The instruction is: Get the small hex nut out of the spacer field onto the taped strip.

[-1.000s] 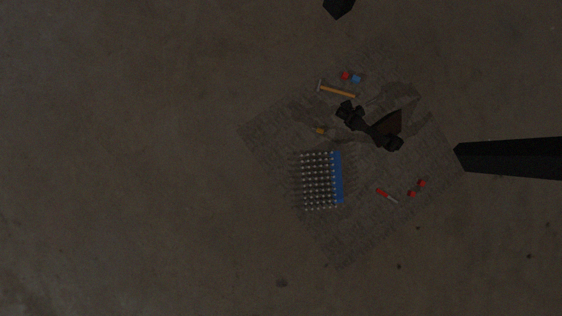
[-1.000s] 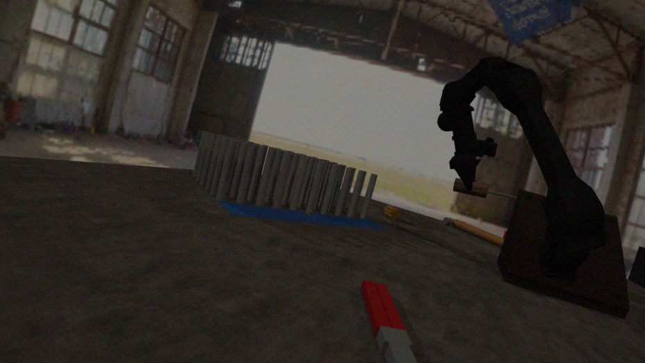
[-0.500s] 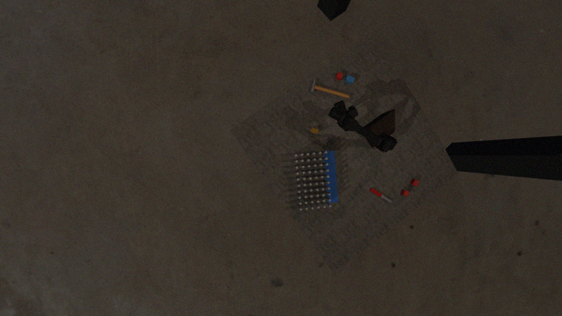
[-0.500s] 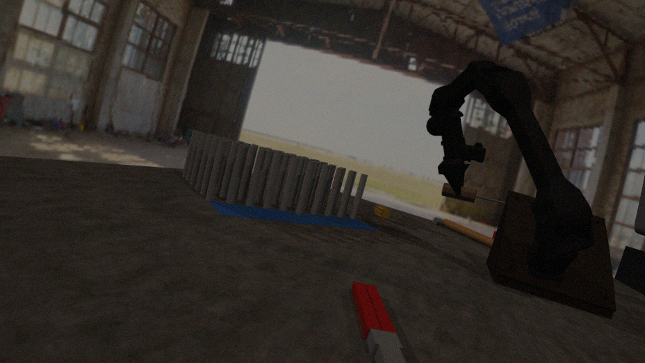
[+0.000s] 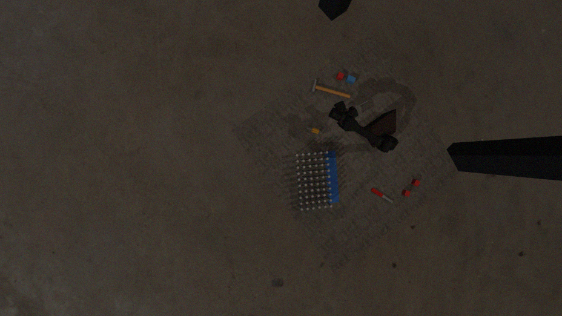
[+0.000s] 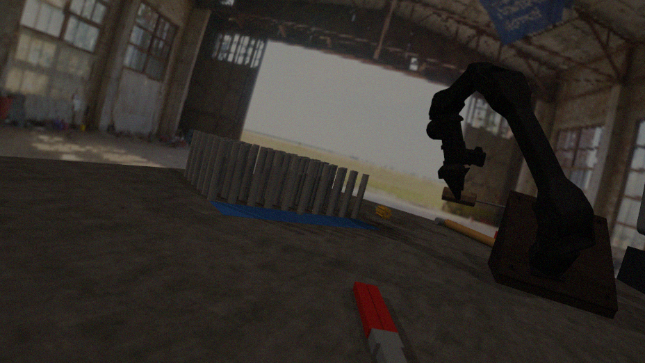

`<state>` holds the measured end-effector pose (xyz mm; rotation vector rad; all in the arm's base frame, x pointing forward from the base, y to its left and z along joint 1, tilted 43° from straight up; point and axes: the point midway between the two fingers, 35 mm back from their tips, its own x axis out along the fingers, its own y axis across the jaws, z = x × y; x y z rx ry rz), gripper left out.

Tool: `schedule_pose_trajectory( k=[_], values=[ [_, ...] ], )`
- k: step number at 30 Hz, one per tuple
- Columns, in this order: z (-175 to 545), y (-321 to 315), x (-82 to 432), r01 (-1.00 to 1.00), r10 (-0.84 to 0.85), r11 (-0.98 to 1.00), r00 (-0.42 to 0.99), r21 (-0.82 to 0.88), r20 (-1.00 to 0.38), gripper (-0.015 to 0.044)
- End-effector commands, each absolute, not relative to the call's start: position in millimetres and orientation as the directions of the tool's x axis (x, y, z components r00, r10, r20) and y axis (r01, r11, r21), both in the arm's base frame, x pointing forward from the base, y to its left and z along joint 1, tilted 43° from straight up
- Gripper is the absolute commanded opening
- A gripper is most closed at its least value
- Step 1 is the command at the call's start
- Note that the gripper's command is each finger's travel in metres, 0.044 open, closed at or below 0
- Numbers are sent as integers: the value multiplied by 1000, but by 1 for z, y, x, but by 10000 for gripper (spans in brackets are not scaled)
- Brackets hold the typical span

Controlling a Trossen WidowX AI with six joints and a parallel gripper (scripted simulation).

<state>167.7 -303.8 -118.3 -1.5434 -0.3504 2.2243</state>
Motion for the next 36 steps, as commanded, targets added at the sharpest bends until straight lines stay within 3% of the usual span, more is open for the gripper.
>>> schedule_pose_trajectory(
  k=[1,36],
  values=[
    [-121,-302,168,-192,464,-885,-302,-424,-832,0],
    [-141,-284,171,-191,465,-885,-302,-425,-832,0]
  ],
)
